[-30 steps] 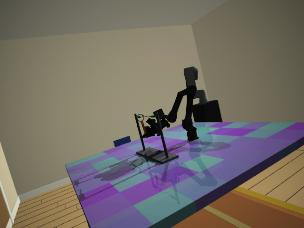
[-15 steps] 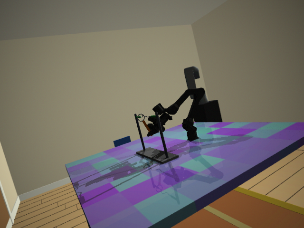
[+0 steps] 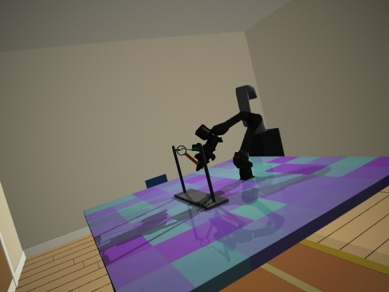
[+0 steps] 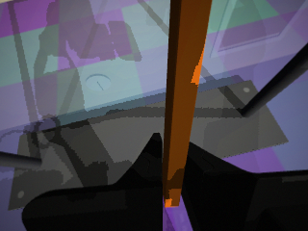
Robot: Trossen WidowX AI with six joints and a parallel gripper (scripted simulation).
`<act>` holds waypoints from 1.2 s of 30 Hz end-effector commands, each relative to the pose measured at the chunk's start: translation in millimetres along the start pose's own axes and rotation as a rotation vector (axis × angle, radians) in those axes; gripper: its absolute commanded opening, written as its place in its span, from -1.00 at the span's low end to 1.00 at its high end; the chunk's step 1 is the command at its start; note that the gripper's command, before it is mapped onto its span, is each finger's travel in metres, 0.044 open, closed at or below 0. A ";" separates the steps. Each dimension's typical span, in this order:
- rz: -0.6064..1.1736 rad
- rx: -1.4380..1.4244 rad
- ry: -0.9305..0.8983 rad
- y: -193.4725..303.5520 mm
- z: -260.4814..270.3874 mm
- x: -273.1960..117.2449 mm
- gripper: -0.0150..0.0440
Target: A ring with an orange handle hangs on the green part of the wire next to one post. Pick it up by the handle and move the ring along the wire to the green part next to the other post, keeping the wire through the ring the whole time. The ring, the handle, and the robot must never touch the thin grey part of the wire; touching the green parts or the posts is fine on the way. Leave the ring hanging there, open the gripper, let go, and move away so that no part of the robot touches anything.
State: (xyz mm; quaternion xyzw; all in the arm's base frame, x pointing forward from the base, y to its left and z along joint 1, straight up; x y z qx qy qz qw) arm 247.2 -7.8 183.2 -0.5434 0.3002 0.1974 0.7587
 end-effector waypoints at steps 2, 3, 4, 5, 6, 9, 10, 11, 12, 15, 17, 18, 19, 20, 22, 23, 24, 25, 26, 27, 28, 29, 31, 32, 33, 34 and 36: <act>0.068 0.067 0.014 -0.5 13.3 -9.5 -1.00; 0.085 0.084 0.016 -0.6 16.4 -11.6 -1.00; 0.102 0.099 0.018 -0.9 19.3 -13.7 -1.00; 0.118 0.115 0.020 -1.3 22.2 -15.8 -1.00; 0.134 0.130 0.021 -1.7 25.1 -17.8 -1.00; 0.175 0.176 0.025 -3.3 34.3 -23.1 -1.00; 0.181 0.191 0.026 -3.8 37.4 -24.0 -1.00; 0.184 0.202 0.026 -4.2 40.0 -24.4 -1.00; 0.185 0.212 0.026 -4.5 42.2 -24.6 -1.00; 0.183 0.222 0.026 -5.6 46.9 -24.7 -1.00; 0.182 0.222 0.026 -6.1 48.7 -24.6 -1.00; 0.181 0.217 0.025 -6.3 48.9 -24.6 -1.00; 0.180 0.208 0.025 -6.5 48.9 -24.6 -1.00; 0.179 0.198 0.025 -6.6 48.7 -24.6 -1.00; 0.177 0.178 0.024 -7.0 48.3 -24.6 -1.00; 0.176 0.170 0.024 -7.0 47.9 -24.6 -1.00; 0.175 0.158 0.024 -7.0 47.1 -24.6 -1.00; 0.174 0.141 0.024 -7.1 46.1 -24.6 -1.00; 0.173 0.121 0.023 -7.1 44.8 -24.5 -1.00; 0.171 0.101 0.023 -7.2 43.4 -24.5 -1.00; 0.170 0.080 0.022 -7.3 41.8 -24.5 -1.00; 0.168 0.055 0.022 -7.4 39.9 -24.4 -1.00; 0.165 0.003 0.020 -7.7 35.8 -24.3 -1.00; 0.163 -0.023 0.020 -8.0 33.7 -24.2 -1.00; 0.162 -0.043 0.019 -8.2 32.0 -24.1 -1.00; 0.160 -0.064 0.018 -8.5 30.2 -24.1 -1.00; 0.157 -0.118 0.016 -9.4 25.6 -23.8 -1.00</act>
Point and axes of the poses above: the point midway between the two fingers, 35 mm back from their tips, its own x axis out along the fingers, its own z axis across the jaws, y = z × x, the point moved 3 cm from there along -x, back along the fingers, and after that the axes turned 7 degrees about x, right-handed, at the moved point
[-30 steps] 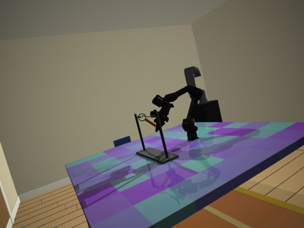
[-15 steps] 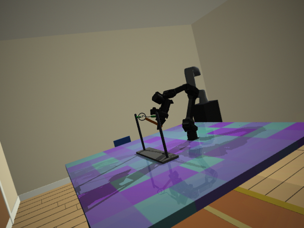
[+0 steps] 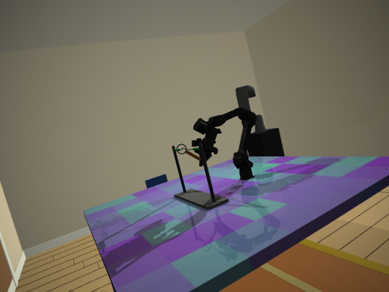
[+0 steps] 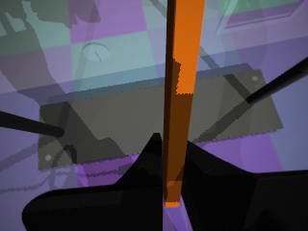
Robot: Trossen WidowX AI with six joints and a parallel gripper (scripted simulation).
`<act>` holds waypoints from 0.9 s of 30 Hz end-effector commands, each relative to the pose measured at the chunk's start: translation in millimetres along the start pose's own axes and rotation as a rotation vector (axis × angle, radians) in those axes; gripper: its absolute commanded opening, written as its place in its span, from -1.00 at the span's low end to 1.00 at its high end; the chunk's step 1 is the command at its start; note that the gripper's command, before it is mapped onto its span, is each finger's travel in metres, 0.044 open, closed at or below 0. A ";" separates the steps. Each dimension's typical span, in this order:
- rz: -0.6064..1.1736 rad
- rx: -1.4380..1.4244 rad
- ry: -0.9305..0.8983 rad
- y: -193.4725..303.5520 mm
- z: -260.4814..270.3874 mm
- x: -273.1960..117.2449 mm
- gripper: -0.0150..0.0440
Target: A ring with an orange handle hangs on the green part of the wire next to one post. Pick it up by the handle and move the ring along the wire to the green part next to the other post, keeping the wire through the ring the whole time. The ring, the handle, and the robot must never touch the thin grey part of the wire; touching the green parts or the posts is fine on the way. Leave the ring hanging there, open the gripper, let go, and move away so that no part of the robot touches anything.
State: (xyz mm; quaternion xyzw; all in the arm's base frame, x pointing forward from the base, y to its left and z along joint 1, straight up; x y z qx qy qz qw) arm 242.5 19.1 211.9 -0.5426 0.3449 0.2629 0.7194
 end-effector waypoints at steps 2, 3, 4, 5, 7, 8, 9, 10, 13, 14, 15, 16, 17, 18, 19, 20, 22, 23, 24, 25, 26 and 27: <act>-0.007 -0.115 0.006 -1.7 -10.4 -0.9 -1.00; 0.001 -0.144 0.010 -2.4 -12.8 -2.0 -1.00; 0.010 -0.173 0.014 -3.2 -15.3 -3.5 -1.00; 0.022 -0.203 0.019 -4.2 -17.7 -5.1 -1.00; 0.043 -0.262 0.029 -6.4 -22.4 -8.2 -1.00; 0.047 -0.291 0.032 -7.4 -24.8 -9.0 -1.00; 0.048 -0.320 0.034 -8.4 -27.0 -9.5 -1.00; 0.048 -0.348 0.036 -9.4 -29.3 -9.7 -1.00; 0.043 -0.431 0.042 -12.6 -35.6 -10.0 -1.00; 0.041 -0.456 0.043 -13.5 -37.4 -10.0 -1.00; 0.039 -0.480 0.044 -14.5 -39.1 -10.0 -1.00; 0.037 -0.504 0.046 -15.5 -40.8 -10.0 -1.00; 0.035 -0.527 0.047 -16.4 -42.3 -10.0 -1.00; 0.033 -0.547 0.048 -17.2 -43.6 -10.1 -1.00; 0.031 -0.572 0.049 -18.0 -45.1 -10.1 -1.00; 0.029 -0.594 0.050 -18.8 -46.4 -10.1 -1.00; 0.025 -0.627 0.051 -19.7 -48.2 -10.1 -1.00; 0.023 -0.642 0.052 -19.8 -48.8 -10.1 -1.00; 0.022 -0.652 0.052 -19.6 -49.0 -10.1 -1.00; 0.020 -0.659 0.052 -19.4 -49.2 -10.1 -1.00; 0.019 -0.666 0.052 -19.1 -49.3 -10.1 -1.00; 0.018 -0.669 0.052 -18.5 -49.1 -10.1 -1.00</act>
Point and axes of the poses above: the point midway between the two fingers, 35 mm back from their tips, its own x axis out along the fingers, its own z axis across the jaws, y = z × x, the point moved 3 cm from there along -x, back along the fingers, and after that the axes turned 7 degrees about x, right-handed, at the moved point
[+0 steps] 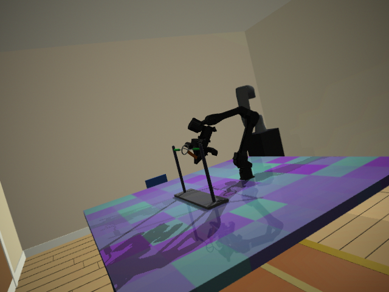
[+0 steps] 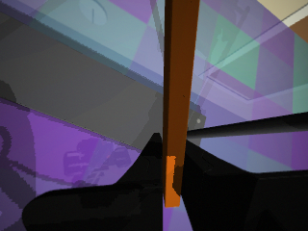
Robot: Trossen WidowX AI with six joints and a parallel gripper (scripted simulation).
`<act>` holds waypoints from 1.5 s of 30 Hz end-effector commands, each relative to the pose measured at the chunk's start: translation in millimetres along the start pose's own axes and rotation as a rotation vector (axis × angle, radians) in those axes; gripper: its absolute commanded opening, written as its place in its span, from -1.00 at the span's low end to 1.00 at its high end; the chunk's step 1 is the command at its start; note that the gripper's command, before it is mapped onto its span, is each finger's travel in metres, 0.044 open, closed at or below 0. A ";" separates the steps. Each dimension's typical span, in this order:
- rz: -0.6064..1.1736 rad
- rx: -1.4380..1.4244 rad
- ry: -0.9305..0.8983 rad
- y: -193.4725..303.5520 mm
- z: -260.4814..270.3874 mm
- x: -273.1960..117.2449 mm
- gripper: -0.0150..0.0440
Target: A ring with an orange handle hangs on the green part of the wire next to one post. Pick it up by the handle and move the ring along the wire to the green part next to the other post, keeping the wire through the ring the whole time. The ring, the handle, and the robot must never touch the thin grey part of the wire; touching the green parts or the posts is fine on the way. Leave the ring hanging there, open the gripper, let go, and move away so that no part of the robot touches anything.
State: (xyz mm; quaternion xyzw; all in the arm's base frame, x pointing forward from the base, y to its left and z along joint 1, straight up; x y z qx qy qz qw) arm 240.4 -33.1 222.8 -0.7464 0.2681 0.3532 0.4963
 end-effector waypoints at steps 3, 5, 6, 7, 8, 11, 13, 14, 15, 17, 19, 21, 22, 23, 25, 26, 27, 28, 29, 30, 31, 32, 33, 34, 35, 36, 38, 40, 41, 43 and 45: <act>-0.010 -0.013 -0.001 2.1 3.5 0.1 -1.00; -0.012 -0.003 -0.002 3.1 6.6 0.1 -1.00; -0.013 0.004 -0.002 3.4 8.0 0.2 -1.00; -0.014 0.014 -0.003 3.8 9.9 0.2 -1.00; -0.015 0.025 -0.004 4.2 12.2 0.3 -1.00; -0.032 0.066 -0.008 5.5 19.7 2.1 -1.00; -0.061 0.099 -0.012 6.3 25.5 5.5 -1.00; -0.075 0.114 -0.013 6.6 28.2 7.2 -1.00; -0.089 0.131 -0.015 6.8 31.0 8.8 -1.00; -0.120 0.168 -0.016 6.9 37.3 12.6 -1.00; -0.156 0.212 -0.017 6.6 44.7 17.0 -1.00; -0.193 0.258 -0.017 5.7 52.5 21.5 -1.00; -0.212 0.281 -0.016 5.0 56.4 23.8 -1.00; -0.227 0.301 -0.015 4.4 59.5 25.6 -1.00; -0.259 0.339 -0.012 2.7 65.9 29.5 -1.00; -0.275 0.359 -0.010 1.6 69.1 31.5 -1.00; -0.292 0.378 -0.008 0.5 72.4 33.6 -1.00; -0.310 0.398 -0.006 -0.8 75.6 35.7 -1.00; -0.328 0.418 -0.003 -2.2 78.8 37.9 -1.00; -0.343 0.437 -0.001 -3.6 82.0 39.6 -1.00; -0.355 0.456 0.001 -4.9 85.1 40.9 -1.00; -0.365 0.474 0.002 -6.1 88.1 41.8 -1.00; -0.372 0.492 0.003 -7.4 91.0 42.5 -1.00; -0.379 0.509 0.004 -8.6 93.8 43.0 -1.00; -0.384 0.527 0.005 -10.0 97.0 43.4 -1.00; -0.389 0.544 0.006 -11.4 100.0 43.7 -1.00; -0.398 0.579 0.007 -14.4 106.5 43.9 -1.00; -0.403 0.602 0.007 -16.9 111.4 43.8 -1.00; -0.404 0.608 0.007 -17.9 113.2 43.8 -1.00; -0.406 0.615 0.007 -19.4 115.7 43.7 -1.00; -0.408 0.619 0.006 -20.9 118.1 43.5 -1.00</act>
Point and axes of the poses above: the point midway between the two fingers, 35 mm back from their tips, its own x axis out along the fingers, its own z axis across the jaws, y = z × x, the point moved 3 cm from there along -x, back along the fingers, and after that the axes turned 7 degrees about x, right-handed, at the moved point
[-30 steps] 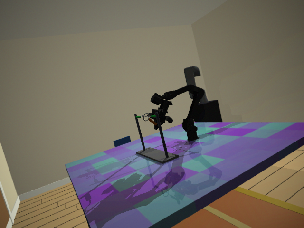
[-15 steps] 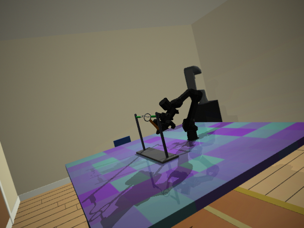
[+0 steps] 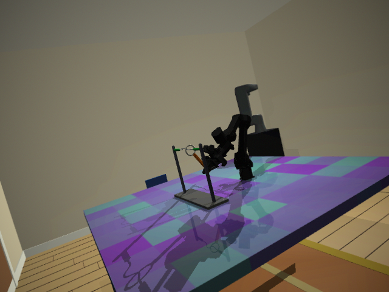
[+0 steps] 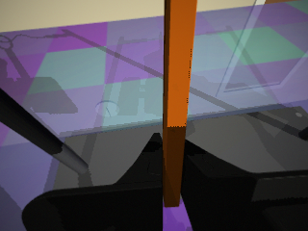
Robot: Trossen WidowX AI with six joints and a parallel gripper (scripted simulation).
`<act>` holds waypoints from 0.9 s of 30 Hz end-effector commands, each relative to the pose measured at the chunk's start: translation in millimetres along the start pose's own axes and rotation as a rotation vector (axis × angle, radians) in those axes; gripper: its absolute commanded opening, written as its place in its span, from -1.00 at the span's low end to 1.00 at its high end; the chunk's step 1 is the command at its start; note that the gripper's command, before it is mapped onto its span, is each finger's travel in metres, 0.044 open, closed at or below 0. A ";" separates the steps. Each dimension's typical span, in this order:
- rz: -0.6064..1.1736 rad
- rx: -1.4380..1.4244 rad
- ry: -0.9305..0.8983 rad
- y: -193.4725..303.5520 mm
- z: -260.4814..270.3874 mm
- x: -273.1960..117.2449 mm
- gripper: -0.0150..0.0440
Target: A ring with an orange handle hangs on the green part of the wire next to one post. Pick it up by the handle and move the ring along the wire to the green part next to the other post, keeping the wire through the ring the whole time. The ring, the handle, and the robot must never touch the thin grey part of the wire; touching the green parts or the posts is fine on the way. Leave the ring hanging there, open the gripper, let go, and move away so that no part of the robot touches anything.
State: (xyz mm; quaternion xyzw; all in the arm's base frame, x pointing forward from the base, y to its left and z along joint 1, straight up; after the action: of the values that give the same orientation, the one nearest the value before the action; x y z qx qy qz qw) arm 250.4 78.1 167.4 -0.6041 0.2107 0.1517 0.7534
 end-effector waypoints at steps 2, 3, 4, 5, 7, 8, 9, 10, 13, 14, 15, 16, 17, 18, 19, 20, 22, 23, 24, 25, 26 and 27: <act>-0.009 0.011 -0.002 -1.2 6.4 0.2 -1.00; -0.009 0.010 -0.003 -1.2 7.1 0.2 -1.00; -0.010 0.008 -0.004 -1.1 7.8 0.3 -1.00; -0.010 0.005 -0.006 -1.1 8.3 0.3 -1.00; -0.011 -0.003 -0.009 -1.0 9.3 0.3 -1.00; -0.011 -0.007 -0.011 -0.9 9.7 0.3 -1.00; -0.011 -0.011 -0.013 -0.8 10.1 0.3 -1.00; -0.011 -0.015 -0.015 -0.8 10.5 0.3 -1.00; -0.011 -0.029 -0.021 -0.4 11.6 0.3 -1.00; -0.012 -0.034 -0.023 -0.3 12.0 0.3 -1.00; -0.012 -0.038 -0.025 -0.1 12.4 0.3 -1.00; -0.012 -0.042 -0.027 0.0 12.8 0.3 -1.00; -0.012 -0.046 -0.029 0.1 13.3 0.3 -1.00; -0.012 -0.050 -0.030 0.2 13.7 0.2 -1.00; -0.012 -0.054 -0.032 0.4 14.1 0.2 -1.00; -0.012 -0.058 -0.034 0.5 14.7 0.2 -1.00; -0.013 -0.063 -0.036 0.8 15.9 0.2 -1.00; -0.013 -0.066 -0.038 0.9 16.5 0.2 -1.00; -0.013 -0.069 -0.039 1.1 17.1 0.2 -1.00; -0.013 -0.071 -0.040 1.3 17.8 0.2 -1.00; -0.013 -0.072 -0.041 1.4 18.5 0.2 -1.00; -0.013 -0.074 -0.042 1.6 19.3 0.2 -1.00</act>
State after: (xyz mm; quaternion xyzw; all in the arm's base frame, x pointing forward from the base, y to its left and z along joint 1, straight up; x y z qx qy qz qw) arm 252.2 94.9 169.2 -0.6265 0.1877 0.1657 0.7381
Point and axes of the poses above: the point midway between the two fingers, 35 mm back from their tips, its own x axis out along the fingers, its own z axis across the jaws, y = z × x, the point moved 3 cm from there along -x, back along the fingers, and after that the axes turned 7 degrees about x, right-handed, at the moved point
